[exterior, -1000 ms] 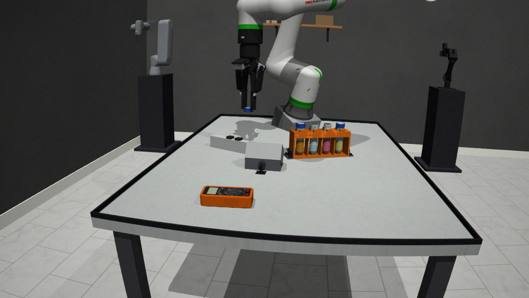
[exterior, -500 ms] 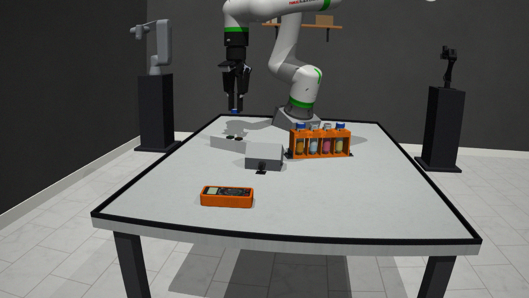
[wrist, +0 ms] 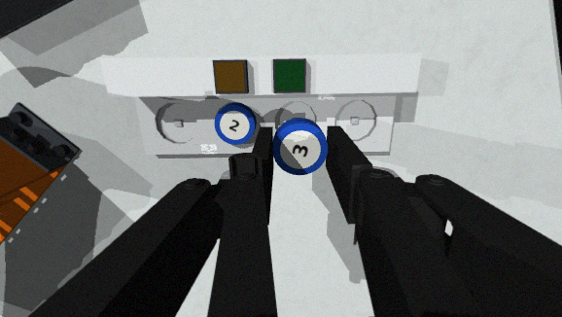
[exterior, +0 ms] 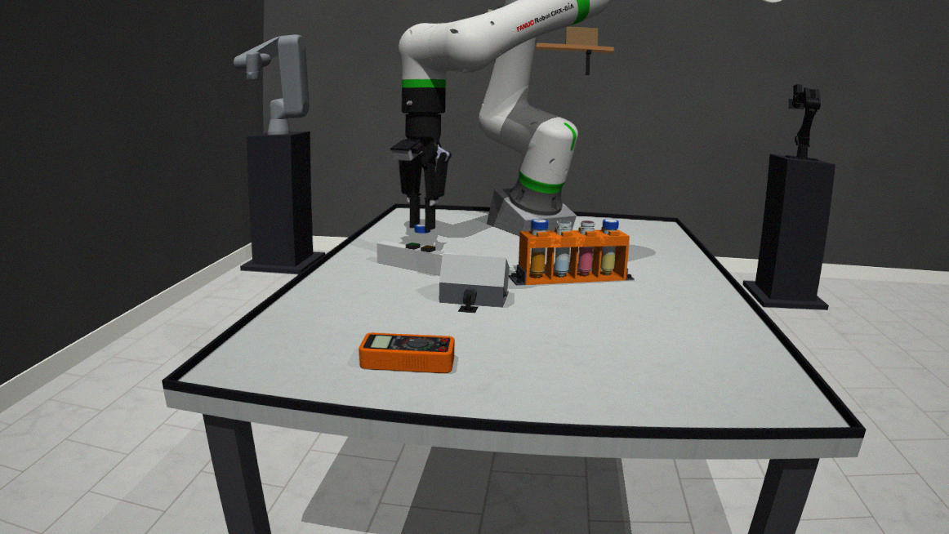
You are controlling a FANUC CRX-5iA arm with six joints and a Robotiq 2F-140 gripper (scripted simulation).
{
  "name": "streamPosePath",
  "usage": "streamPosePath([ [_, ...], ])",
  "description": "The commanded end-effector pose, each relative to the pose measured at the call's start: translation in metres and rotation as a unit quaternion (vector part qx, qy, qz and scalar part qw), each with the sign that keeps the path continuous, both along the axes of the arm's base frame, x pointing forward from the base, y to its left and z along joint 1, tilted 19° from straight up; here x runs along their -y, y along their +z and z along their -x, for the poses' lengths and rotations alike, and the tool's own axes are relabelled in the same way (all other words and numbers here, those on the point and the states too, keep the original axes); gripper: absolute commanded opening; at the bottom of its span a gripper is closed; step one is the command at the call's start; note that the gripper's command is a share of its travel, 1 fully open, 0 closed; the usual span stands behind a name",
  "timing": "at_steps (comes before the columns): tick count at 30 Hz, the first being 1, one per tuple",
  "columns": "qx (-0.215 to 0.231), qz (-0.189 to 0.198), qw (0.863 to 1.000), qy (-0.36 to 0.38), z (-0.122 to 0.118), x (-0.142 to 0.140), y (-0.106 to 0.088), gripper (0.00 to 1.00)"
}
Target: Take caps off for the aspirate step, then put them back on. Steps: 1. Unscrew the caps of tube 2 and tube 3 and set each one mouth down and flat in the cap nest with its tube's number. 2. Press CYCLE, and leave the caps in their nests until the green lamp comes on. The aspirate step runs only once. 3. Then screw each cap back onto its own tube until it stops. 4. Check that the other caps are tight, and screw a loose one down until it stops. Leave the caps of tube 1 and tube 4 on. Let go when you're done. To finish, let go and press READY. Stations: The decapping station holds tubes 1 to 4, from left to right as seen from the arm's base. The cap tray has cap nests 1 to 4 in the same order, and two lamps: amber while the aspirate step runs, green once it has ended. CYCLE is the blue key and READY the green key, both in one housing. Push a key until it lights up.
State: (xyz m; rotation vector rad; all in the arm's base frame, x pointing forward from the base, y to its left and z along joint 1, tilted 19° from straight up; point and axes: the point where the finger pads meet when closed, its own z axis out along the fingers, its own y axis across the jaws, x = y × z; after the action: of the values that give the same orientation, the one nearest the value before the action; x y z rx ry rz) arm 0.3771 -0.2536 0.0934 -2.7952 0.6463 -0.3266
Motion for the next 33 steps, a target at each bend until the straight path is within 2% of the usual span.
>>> streamPosePath([
  [1,0.001,0.001,1.000,0.000,-0.004,-0.001,-0.010,0.30],
  [2,0.001,0.001,1.000,0.000,-0.004,-0.001,-0.010,0.30],
  [11,0.001,0.001,1.000,0.000,-0.016,-0.009,-0.050,0.30],
  [33,0.001,0.001,1.000,0.000,-0.017,-0.010,-0.056,0.30],
])
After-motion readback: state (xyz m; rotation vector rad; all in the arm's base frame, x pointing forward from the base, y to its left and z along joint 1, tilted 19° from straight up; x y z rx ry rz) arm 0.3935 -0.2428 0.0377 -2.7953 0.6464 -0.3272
